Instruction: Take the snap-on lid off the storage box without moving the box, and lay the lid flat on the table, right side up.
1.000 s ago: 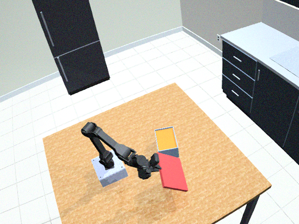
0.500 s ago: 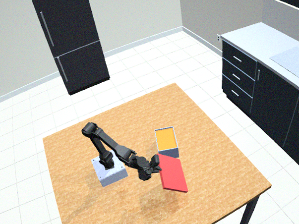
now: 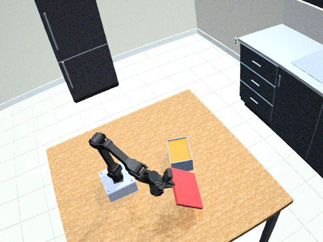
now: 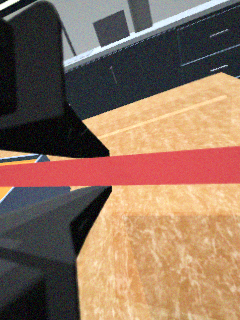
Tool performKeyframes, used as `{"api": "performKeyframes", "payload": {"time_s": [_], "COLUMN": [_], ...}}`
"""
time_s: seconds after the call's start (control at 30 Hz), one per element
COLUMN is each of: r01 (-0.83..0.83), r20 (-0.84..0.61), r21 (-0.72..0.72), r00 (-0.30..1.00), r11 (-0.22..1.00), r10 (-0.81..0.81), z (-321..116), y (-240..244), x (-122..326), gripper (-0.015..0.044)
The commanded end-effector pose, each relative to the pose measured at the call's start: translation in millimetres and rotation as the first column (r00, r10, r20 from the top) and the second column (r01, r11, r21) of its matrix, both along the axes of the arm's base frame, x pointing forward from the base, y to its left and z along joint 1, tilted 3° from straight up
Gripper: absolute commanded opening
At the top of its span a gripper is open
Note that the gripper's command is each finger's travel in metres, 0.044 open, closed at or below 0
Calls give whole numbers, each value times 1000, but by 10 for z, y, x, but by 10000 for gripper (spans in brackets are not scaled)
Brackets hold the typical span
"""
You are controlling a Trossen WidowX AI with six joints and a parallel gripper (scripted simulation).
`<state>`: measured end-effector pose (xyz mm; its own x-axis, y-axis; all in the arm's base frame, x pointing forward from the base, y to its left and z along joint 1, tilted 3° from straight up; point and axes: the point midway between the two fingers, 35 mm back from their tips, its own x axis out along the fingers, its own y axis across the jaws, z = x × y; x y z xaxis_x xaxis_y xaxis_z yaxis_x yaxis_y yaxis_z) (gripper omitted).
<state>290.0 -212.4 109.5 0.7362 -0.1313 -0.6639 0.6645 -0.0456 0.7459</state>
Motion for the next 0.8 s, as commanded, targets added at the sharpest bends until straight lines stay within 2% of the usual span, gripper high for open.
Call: {"api": "performKeyframes", "payload": {"time_s": [0.0, 0.77], "r01": [-9, -9], "r20": [9, 9], "r21": [-3, -3], "r00": [1000, 1000], "r11": [1000, 1000], "r10": [9, 9], "z": [-21, -206], "y": [2, -7], "x": [12, 6], "gripper": [0, 0]}}
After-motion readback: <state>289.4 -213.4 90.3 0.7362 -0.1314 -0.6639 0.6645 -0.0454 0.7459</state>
